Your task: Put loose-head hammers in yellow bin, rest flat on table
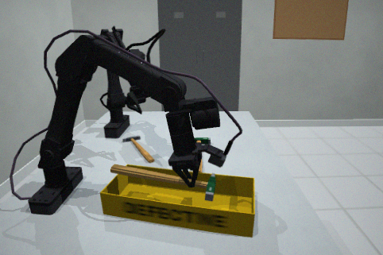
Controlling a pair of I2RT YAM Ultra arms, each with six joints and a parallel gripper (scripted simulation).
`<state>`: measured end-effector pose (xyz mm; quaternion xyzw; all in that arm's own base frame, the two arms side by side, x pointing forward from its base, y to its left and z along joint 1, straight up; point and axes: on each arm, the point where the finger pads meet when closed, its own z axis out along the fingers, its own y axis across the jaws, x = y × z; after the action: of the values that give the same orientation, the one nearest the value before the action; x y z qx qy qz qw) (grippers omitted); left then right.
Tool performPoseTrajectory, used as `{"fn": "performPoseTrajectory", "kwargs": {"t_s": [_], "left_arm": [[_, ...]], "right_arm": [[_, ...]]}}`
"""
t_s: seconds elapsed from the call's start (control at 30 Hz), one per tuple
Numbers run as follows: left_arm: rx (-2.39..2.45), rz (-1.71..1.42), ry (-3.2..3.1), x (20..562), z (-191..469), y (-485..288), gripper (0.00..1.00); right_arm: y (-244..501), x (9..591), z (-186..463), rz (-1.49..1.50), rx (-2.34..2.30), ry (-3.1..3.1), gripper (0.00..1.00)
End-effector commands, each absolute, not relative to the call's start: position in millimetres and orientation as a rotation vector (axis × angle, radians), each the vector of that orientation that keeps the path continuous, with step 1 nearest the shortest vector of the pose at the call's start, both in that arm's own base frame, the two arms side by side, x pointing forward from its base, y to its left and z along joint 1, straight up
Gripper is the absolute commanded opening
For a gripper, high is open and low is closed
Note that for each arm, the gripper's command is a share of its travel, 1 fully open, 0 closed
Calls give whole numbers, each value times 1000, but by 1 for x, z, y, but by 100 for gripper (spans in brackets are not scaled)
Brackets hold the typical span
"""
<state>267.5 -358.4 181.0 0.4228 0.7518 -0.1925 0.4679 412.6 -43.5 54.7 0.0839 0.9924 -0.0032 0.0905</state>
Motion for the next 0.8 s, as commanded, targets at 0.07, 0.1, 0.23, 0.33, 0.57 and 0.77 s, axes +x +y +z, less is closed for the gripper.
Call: {"fn": "performPoseTrajectory", "kwargs": {"t_s": [0.07,0.1,0.23,0.33,0.57,0.77], "left_arm": [[1008,-491,1792,269,202,-362,100],[1008,-491,1792,269,202,-362,100],[1008,-491,1792,269,202,-362,100],[1008,-491,1792,269,202,-362,100],[1008,-491,1792,269,202,-362,100],[1008,-491,1792,269,202,-362,100]], "right_arm": [[-43,427,75,-24,240,2867,13],[-43,427,75,-24,240,2867,13],[-43,427,75,-24,240,2867,13],[-46,432,85,-35,251,2867,13],[-48,442,95,-36,247,2851,13],[-48,452,88,-36,244,2805,13]]}}
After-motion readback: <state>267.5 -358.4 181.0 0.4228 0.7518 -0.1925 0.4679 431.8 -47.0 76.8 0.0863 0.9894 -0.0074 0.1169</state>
